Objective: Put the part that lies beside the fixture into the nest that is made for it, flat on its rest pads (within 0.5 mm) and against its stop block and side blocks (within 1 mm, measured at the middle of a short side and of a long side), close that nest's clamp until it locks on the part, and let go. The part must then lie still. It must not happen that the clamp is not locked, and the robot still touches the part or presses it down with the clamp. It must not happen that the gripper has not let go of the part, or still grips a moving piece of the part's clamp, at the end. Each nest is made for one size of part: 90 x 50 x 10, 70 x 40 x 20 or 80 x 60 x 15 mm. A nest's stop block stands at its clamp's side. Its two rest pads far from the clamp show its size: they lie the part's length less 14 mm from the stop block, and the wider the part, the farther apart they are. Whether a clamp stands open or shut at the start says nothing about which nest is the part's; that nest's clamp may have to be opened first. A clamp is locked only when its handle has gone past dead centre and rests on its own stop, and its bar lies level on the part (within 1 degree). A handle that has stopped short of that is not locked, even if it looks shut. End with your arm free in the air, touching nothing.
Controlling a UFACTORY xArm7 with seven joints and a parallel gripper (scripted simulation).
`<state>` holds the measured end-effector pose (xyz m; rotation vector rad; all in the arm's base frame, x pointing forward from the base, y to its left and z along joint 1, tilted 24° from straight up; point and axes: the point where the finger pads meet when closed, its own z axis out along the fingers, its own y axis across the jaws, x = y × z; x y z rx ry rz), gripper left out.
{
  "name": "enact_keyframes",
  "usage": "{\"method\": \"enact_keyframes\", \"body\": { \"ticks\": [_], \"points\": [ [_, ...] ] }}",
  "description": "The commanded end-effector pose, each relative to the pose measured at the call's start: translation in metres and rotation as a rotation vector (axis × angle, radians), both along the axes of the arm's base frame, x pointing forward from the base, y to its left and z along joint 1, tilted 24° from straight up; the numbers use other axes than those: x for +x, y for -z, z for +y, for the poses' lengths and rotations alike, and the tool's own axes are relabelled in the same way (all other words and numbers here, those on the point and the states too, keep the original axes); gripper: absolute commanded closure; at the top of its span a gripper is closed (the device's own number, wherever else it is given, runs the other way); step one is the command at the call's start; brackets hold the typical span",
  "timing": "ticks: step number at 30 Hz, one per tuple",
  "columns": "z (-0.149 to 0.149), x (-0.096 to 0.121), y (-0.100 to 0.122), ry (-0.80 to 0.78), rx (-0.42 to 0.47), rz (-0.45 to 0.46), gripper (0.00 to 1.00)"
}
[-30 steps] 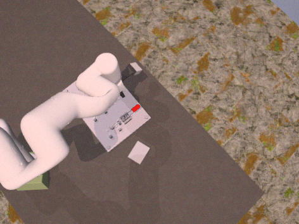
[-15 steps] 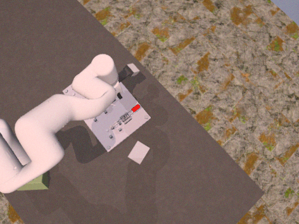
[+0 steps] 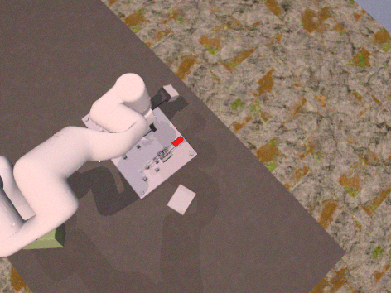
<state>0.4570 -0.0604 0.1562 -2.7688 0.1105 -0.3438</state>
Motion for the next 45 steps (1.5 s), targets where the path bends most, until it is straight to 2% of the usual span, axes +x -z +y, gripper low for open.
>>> {"method": "enact_keyframes", "body": {
  "ticks": [1,45],
  "points": [
    [0.0001,-0.0030,0.0003,0.000,-0.001,0.000,1.00],
    [0.0008,-0.0086,0.0016,0.000,-0.001,0.000,1.00]
  ]
}}
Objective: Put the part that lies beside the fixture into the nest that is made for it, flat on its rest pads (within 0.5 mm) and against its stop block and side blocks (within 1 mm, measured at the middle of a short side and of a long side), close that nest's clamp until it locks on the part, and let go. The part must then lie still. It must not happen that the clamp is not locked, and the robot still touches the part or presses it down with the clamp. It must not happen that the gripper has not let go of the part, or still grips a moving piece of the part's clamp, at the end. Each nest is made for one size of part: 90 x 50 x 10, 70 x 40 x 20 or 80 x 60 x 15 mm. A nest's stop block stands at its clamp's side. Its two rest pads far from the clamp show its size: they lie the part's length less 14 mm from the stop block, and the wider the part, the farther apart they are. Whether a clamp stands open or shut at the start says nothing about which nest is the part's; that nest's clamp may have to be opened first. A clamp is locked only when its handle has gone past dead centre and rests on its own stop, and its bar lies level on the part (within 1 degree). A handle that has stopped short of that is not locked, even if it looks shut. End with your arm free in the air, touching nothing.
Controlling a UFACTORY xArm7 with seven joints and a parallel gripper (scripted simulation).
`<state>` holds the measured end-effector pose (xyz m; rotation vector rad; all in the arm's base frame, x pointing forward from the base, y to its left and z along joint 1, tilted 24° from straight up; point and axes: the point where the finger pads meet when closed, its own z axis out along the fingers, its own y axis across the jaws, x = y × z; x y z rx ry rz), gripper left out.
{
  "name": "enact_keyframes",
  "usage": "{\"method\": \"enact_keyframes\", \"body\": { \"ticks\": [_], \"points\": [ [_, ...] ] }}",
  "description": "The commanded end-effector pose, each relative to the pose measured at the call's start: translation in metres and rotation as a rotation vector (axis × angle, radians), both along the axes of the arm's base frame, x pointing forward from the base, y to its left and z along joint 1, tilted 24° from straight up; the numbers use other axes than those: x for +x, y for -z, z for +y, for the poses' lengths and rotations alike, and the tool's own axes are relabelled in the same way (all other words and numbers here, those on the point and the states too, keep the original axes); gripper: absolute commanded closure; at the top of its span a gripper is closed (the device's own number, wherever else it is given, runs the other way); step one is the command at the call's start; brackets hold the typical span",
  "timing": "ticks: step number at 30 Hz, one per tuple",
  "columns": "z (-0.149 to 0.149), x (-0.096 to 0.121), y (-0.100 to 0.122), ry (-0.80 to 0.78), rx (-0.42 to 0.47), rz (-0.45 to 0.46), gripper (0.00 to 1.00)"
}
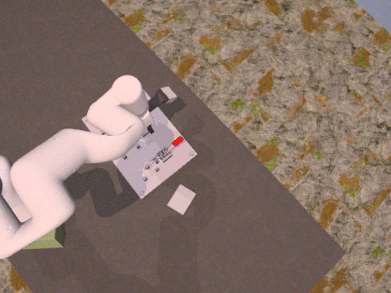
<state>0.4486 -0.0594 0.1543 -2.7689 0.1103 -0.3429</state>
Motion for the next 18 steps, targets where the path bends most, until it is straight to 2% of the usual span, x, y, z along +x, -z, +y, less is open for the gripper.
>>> {"method": "enact_keyframes", "body": {
  "ticks": [1,18],
  "points": [
    [-0.0002,-0.0004,-0.0002,0.000,-0.001,0.000,1.00],
    [0.0003,-0.0039,0.0007,0.000,-0.001,0.000,1.00]
  ]
}}
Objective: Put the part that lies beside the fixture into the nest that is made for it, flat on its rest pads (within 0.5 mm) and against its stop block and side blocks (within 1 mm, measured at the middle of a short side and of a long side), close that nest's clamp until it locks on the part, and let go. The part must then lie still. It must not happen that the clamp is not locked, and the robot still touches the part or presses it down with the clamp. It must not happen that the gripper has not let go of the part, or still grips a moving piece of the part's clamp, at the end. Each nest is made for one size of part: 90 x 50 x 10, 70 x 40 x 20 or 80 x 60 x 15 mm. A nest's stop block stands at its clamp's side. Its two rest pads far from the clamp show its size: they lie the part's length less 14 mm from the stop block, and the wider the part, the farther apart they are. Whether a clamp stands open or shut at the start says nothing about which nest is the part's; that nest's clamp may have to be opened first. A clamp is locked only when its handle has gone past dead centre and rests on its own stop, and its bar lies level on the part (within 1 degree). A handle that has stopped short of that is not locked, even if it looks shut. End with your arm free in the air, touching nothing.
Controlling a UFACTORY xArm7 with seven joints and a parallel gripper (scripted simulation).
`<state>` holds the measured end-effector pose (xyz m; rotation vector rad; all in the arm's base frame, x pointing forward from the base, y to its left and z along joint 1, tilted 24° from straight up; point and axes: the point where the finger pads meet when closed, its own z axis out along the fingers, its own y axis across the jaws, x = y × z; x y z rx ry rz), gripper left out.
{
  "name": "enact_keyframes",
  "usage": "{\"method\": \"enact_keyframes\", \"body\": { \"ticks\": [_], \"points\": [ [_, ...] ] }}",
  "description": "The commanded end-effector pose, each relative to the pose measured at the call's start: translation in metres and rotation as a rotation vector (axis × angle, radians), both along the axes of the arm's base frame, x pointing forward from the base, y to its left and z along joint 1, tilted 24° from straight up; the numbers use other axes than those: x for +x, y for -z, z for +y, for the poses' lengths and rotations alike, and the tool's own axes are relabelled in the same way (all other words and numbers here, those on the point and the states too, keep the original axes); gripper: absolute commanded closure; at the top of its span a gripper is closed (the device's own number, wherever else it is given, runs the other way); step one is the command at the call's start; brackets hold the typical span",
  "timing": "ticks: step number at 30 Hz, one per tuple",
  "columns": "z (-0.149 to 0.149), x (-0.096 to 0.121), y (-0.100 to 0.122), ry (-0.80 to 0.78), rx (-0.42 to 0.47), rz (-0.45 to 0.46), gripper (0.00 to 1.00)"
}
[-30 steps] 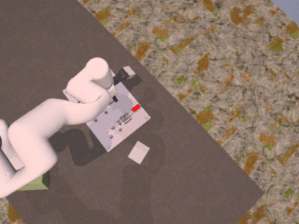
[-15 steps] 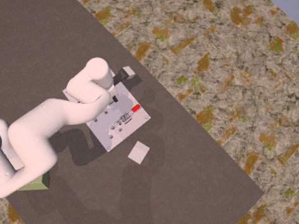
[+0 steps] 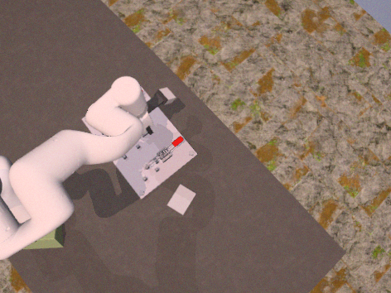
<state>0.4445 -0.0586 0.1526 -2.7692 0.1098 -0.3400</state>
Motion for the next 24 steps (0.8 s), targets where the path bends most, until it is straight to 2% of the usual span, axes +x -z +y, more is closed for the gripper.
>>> {"method": "enact_keyframes", "body": {
  "ticks": [1,16,17,24],
  "points": [
    [-0.0005,0.0002,-0.0009,0.001,-0.001,-0.002,1.00],
    [-0.0005,0.0002,-0.0009,0.001,-0.001,-0.002,1.00],
    [-0.0005,0.0002,-0.0009,0.001,-0.001,-0.002,0.53],
    [-0.0005,0.0002,-0.0009,0.001,-0.001,-0.002,0.53]
  ]
}}
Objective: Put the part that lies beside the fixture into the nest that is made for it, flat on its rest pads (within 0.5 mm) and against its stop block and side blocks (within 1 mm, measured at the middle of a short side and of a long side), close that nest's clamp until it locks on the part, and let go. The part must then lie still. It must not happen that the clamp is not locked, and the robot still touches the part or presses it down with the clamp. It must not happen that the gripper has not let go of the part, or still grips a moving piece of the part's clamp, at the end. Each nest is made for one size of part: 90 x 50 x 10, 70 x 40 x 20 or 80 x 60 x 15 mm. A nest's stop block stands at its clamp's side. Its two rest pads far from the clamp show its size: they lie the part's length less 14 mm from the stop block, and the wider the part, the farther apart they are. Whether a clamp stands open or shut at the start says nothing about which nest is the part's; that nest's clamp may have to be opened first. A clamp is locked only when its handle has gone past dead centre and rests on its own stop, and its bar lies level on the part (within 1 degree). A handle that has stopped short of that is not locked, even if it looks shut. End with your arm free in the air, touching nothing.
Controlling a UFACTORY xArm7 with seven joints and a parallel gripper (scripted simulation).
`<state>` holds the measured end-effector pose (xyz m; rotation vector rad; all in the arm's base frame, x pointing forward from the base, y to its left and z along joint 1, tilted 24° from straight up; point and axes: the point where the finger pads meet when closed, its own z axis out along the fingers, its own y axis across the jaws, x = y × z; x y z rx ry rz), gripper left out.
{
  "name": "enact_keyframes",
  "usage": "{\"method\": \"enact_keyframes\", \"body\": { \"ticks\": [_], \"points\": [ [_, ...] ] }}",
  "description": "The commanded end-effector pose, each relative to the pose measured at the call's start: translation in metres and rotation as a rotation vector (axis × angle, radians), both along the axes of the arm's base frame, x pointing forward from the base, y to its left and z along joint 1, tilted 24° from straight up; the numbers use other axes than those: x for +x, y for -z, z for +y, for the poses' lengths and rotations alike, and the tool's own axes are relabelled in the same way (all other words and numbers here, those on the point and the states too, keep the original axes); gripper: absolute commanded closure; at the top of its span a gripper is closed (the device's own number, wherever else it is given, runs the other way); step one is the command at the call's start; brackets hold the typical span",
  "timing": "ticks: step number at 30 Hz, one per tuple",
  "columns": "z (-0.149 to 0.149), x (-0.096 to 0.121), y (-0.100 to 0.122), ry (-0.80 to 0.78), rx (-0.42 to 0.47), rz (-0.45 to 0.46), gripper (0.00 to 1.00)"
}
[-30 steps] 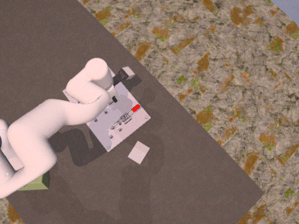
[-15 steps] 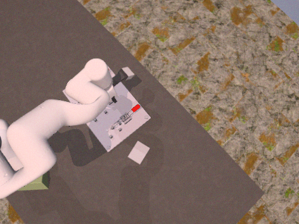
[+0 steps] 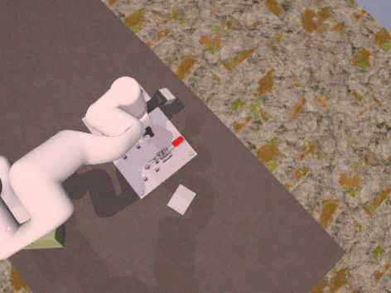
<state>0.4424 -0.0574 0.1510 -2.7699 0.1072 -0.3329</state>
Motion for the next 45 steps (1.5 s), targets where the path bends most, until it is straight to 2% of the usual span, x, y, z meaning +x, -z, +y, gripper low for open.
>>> {"method": "enact_keyframes", "body": {
  "ticks": [1,22,30,45],
  "points": [
    [-0.002,0.002,-0.003,0.004,-0.001,-0.007,0.53],
    [-0.002,0.002,-0.003,0.004,-0.001,-0.007,0.53],
    [-0.005,0.000,-0.011,0.004,-0.001,-0.007,0.53],
    [-0.021,-0.012,-0.056,0.004,-0.001,-0.007,0.53]
  ]
}}
